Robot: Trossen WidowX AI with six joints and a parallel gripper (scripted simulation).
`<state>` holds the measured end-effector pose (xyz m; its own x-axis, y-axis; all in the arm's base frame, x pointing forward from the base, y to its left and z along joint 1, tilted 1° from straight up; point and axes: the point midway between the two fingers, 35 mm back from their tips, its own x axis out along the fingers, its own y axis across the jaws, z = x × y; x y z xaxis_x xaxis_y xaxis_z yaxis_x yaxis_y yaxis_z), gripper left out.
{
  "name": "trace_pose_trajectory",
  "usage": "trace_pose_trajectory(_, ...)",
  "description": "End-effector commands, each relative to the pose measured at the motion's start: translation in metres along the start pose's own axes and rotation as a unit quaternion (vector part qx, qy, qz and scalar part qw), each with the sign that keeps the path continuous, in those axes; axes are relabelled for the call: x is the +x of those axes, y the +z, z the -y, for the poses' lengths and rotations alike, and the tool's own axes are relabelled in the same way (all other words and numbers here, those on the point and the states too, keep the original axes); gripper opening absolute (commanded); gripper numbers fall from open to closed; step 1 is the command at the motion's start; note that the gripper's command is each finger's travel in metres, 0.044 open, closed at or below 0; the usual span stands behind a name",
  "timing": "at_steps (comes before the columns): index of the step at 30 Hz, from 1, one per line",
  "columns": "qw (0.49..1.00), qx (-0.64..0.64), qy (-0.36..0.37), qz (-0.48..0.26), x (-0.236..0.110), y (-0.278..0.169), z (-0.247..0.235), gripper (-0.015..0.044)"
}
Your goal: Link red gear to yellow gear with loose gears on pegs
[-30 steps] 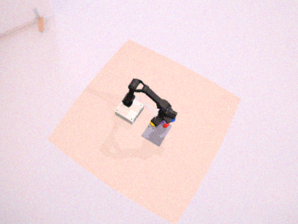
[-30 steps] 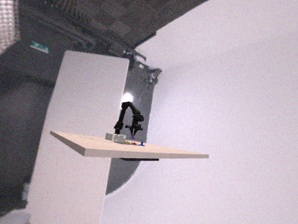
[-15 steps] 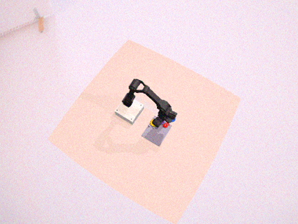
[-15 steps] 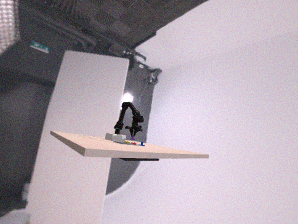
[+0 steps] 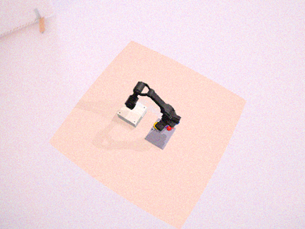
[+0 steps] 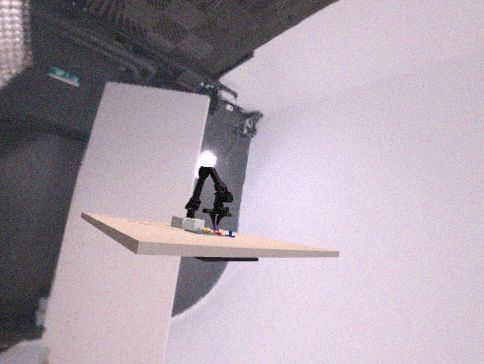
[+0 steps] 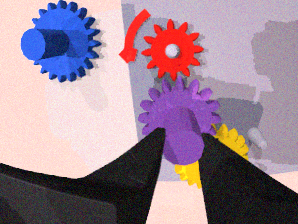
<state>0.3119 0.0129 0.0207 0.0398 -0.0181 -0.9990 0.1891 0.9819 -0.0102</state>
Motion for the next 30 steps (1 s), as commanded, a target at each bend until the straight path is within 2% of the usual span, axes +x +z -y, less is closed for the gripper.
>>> trace_pose_trajectory(1,0.999,0.039,0.001,-0.002,0.0070,-0.0011,-0.0007,0.0000)
trace_pose_trajectory(12,0.993,0.121,0.001,-0.002,0.0119,-0.0013,0.0003,0.0000)
trace_pose_trajectory(30,0.999,-0.048,0.001,-0.002,0.0166,-0.0020,-0.0001,0.0000)
